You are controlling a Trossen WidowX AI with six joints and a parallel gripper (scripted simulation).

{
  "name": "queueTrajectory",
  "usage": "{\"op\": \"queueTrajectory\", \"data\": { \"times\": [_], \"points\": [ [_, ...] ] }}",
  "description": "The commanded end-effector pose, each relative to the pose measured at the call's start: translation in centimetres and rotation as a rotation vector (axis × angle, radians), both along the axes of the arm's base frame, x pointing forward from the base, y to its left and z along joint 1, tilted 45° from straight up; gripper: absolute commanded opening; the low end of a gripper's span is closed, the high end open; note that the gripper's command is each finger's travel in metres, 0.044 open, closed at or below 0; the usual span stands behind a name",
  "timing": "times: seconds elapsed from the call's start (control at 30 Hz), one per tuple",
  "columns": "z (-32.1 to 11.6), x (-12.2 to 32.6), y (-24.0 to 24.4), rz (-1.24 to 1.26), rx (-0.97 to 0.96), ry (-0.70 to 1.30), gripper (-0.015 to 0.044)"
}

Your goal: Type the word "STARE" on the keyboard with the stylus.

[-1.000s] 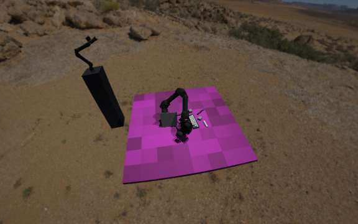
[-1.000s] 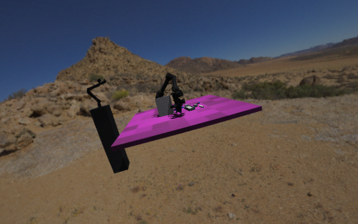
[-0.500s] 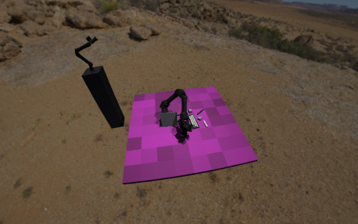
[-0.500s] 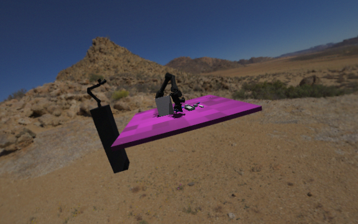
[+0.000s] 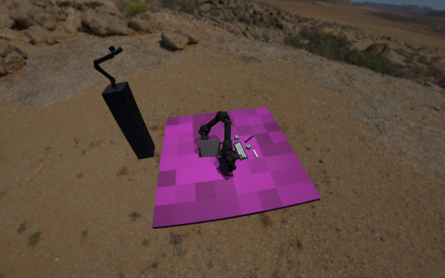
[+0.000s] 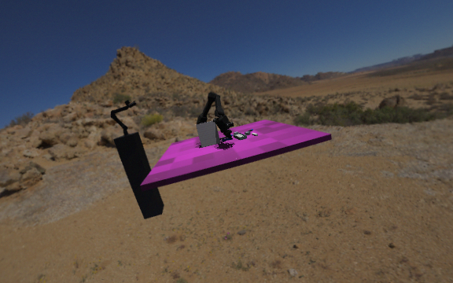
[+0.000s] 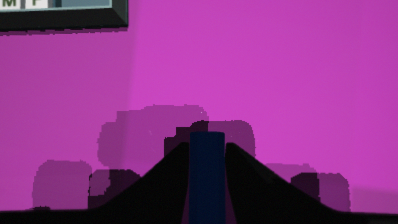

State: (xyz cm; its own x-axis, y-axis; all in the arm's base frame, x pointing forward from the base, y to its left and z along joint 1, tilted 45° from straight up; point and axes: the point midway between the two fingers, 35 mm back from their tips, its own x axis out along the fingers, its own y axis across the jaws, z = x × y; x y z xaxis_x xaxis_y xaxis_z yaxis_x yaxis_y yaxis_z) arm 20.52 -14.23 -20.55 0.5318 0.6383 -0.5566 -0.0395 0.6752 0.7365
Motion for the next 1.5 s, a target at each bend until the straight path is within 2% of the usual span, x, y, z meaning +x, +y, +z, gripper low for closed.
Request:
{"op": "queueTrajectory", "data": {
  "times": [0.0, 0.13, 1.47],
  "points": [
    [0.2, 0.4, -0.5, 0.041, -0.059, -0.136, 0.0],
    [0.4, 0.5, -0.7, 0.062, -0.093, -0.209, 0.0],
    [-3.1, 1.3, 2.8, 0.061, -0.091, -0.211, 0.0]
  ]
}}
